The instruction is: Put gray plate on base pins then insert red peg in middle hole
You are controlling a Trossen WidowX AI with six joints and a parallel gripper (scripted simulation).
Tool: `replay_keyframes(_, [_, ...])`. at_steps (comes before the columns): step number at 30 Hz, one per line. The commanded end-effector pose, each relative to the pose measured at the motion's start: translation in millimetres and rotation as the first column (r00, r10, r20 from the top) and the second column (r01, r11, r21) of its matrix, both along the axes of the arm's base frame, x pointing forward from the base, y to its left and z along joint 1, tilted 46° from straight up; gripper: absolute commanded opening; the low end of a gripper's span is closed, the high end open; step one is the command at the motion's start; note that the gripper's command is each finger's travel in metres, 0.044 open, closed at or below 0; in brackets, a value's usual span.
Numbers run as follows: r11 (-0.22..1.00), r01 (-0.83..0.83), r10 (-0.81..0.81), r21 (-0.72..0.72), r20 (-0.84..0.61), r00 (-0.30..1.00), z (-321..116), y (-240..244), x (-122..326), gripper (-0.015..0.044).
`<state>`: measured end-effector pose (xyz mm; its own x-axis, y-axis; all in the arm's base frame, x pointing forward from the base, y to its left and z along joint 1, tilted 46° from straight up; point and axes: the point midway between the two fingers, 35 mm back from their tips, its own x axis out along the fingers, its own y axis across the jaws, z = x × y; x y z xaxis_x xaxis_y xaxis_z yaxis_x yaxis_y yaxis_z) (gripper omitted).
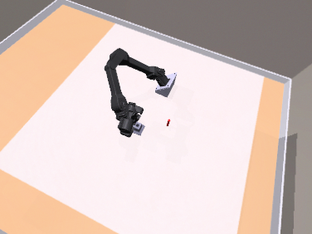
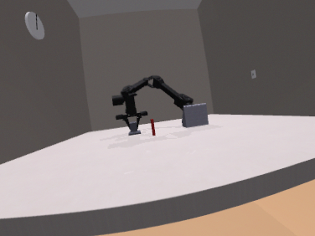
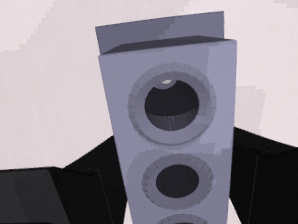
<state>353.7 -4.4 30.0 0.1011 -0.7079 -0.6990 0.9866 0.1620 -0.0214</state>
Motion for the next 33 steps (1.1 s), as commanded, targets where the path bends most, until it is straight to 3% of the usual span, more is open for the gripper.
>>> replay_keyframes(1, [1.000, -0.001, 0.001, 0.000, 0.001, 1.000, 1, 1, 0, 0.0000])
replay_keyframes(6, [1.000, -0.001, 0.001, 0.000, 0.001, 1.000, 1, 1, 0, 0.0000])
replay_keyframes(23, [1.000, -0.001, 0.001, 0.000, 0.001, 1.000, 1, 1, 0, 0.0440])
replay_keyframes(28, [1.000, -0.002, 0.002, 0.002, 0.000, 1.000, 6, 8, 1, 0.0440])
replay_keyframes(33, [1.000, -0.006, 0.006, 0.006, -0.005, 1.000, 55, 61, -4, 0.0440])
